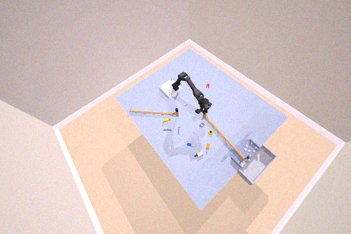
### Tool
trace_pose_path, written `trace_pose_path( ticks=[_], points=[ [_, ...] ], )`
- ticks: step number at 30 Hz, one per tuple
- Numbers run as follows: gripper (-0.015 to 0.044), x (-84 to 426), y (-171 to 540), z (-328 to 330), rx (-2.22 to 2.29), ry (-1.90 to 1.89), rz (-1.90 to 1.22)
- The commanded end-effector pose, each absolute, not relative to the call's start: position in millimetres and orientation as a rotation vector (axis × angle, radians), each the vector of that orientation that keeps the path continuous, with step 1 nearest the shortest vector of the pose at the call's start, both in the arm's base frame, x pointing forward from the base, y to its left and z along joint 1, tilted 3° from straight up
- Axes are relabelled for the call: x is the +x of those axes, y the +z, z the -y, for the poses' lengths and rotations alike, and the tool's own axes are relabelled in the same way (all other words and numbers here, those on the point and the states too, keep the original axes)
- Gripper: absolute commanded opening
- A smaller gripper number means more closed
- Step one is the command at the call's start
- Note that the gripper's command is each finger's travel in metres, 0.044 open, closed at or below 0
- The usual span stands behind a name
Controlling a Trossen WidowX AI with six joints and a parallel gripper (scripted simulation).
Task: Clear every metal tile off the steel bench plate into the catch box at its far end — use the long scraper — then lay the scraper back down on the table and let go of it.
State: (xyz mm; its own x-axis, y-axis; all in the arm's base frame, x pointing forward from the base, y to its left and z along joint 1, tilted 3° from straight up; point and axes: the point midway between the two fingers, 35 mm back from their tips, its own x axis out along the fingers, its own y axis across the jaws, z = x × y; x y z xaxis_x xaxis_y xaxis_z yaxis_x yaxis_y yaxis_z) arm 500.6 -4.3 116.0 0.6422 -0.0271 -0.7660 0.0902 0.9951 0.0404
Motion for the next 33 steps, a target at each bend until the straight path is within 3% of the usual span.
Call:
trace_pose_path(
  ticks=[1,33],
  points=[
    [0.0,511,123,4,0.078,-0.07,-0.848],
    [0.0,525,118,2,0.074,-0.065,-0.865]
  ],
)
